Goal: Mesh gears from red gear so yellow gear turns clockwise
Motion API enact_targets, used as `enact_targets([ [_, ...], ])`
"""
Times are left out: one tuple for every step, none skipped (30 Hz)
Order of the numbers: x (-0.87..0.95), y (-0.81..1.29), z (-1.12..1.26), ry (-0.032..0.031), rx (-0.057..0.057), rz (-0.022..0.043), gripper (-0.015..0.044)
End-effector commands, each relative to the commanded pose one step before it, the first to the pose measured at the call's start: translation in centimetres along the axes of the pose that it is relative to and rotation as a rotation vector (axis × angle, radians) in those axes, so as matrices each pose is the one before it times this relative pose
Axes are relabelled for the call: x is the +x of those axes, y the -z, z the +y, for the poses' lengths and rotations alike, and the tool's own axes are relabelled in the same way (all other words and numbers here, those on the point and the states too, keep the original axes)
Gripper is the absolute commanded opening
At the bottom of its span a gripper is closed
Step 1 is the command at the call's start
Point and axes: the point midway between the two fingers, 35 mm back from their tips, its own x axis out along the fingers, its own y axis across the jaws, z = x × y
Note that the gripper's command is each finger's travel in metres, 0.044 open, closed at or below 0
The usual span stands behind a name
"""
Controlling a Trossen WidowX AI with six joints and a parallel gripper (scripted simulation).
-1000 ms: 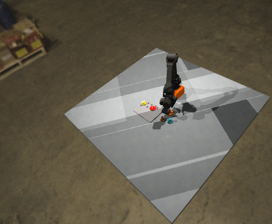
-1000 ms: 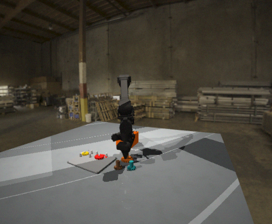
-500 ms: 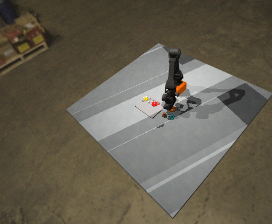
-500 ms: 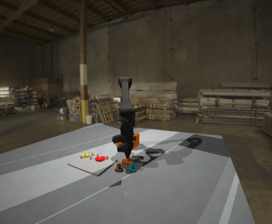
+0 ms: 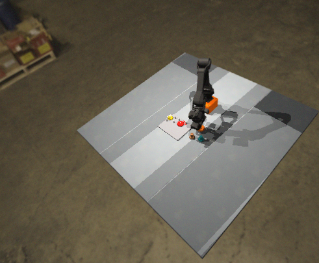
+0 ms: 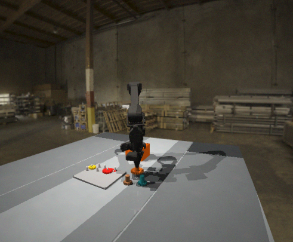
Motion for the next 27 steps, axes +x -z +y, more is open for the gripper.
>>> enact_targets([
  [-1.047, 0.004, 0.407, -0.00934, 0.0019, -0.00255, 0.0],
  [-0.246, 0.006, 0.057, -0.00005, 0.0, 0.00002, 0.0],
  [-0.247, 0.006, 0.054, -0.00005, 0.0, 0.00001, 0.0],
  [-0.249, 0.005, 0.052, -0.00005, 0.0, 0.00001, 0.0],
  [-0.25, 0.004, 0.049, -0.00005, 0.0, 0.00001, 0.0],
  [-0.251, 0.004, 0.046, -0.00004, 0.0, 0.00001, 0.0],
  [-0.252, 0.003, 0.044, -0.00004, 0.0, 0.00001, 0.0],
  [-0.253, 0.003, 0.041, -0.00004, 0.0, 0.00001, 0.0],
  [-0.254, 0.002, 0.038, -0.00004, 0.0, 0.00001, 0.0],
  [-0.255, 0.001, 0.035, -0.00003, 0.0, 0.00001, 0.0],
  [-0.257, 0.001, 0.033, -0.00003, 0.0, 0.00001, 0.0],
  [-0.258, 0.0, 0.03, -0.00003, 0.0, 0.00001, 0.0],
  [-0.253, 0.002, 0.025, -0.00011, -0.0002, -0.0001, 0.0],
  [-0.254, 0.001, 0.023, -0.00011, -0.0002, -0.0001, 0.0],
  [-0.254, 0.001, 0.02, -0.00011, -0.0002, -0.0001, 0.0],
  [-0.255, 0.0, 0.017, -0.00011, -0.0002, -0.0001, 0.0],
  [-0.256, -0.001, 0.015, -0.0001, -0.0002, -0.0001, 0.0],
  [-0.257, -0.001, 0.012, -0.0001, -0.0002, -0.0001, 0.0],
  [-0.258, -0.002, 0.009, -0.0001, -0.0002, -0.0001, 0.0],
  [-0.258, -0.002, 0.006, -0.0001, -0.0002, -0.0001, 0.0],
  [-0.257, -0.006, 0.005, 0.00002, 0.0001, 0.00004, 0.0],
  [-0.258, -0.007, 0.002, 0.00002, 0.0001, 0.00004, 0.0],
  [-0.258, -0.008, 0.0, 0.00002, 0.0001, 0.00004, 0.0],
  [-0.259, -0.008, -0.003, 0.00002, 0.0001, 0.00004, 0.0],
  [-0.26, -0.009, -0.006, 0.00003, 0.0001, 0.00004, 0.0],
  [-0.26, -0.009, -0.009, 0.00003, 0.0001, 0.00004, 0.0],
  [-0.261, -0.01, -0.011, 0.00003, 0.0001, 0.00004, 0.0],
])
